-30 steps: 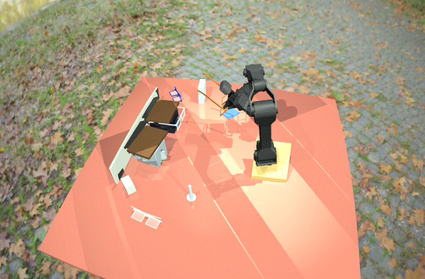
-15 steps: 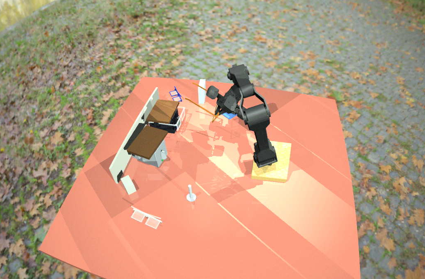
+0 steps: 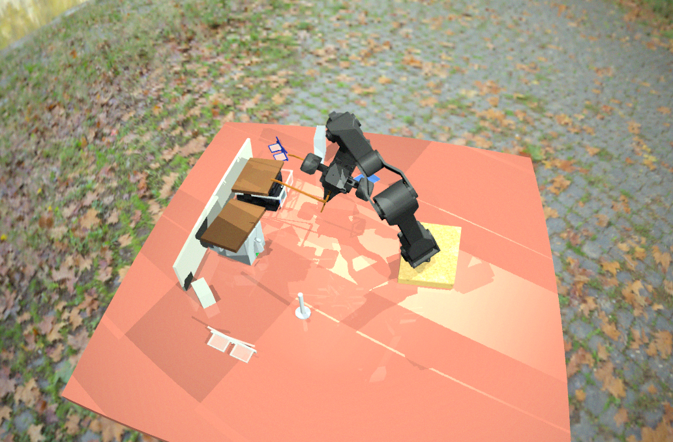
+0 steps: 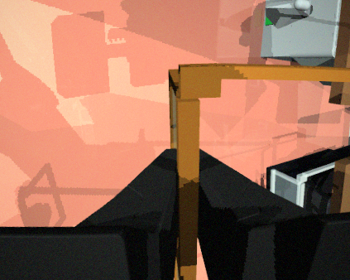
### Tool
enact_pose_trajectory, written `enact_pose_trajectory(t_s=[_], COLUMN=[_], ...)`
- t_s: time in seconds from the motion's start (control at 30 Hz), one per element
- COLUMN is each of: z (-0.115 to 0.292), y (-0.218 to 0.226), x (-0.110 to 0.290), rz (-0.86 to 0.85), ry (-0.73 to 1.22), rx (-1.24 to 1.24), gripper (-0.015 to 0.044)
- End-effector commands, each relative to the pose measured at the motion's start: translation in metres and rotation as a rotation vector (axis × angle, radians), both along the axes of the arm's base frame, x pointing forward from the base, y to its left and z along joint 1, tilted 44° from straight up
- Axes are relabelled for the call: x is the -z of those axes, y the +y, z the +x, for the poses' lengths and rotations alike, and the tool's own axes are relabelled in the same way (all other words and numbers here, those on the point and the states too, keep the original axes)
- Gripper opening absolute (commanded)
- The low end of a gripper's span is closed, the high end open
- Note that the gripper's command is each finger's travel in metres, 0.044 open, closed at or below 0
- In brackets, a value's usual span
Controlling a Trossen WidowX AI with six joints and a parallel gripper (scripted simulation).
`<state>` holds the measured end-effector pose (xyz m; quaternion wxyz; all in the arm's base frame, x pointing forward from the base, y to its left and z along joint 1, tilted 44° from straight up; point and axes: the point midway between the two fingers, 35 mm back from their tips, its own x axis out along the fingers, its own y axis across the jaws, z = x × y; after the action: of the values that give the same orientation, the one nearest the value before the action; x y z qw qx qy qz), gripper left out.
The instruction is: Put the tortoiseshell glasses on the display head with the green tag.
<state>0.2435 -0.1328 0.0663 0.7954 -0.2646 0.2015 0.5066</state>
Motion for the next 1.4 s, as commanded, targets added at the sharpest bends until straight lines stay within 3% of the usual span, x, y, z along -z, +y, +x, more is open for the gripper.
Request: enact_pose_trajectory(t_s=[0.0, 0.93, 1.37], z=[0.010, 0.034, 0.034], y=[0.017, 0.138, 0.143], x=[-0.011, -0.061, -0.056], rz=[-0.008, -0.075, -0.099], ry=[0.056, 0.363, 0.326], rx=[-0.032, -0.167, -0.118], gripper=[0.0000, 0.0000, 0.0000])
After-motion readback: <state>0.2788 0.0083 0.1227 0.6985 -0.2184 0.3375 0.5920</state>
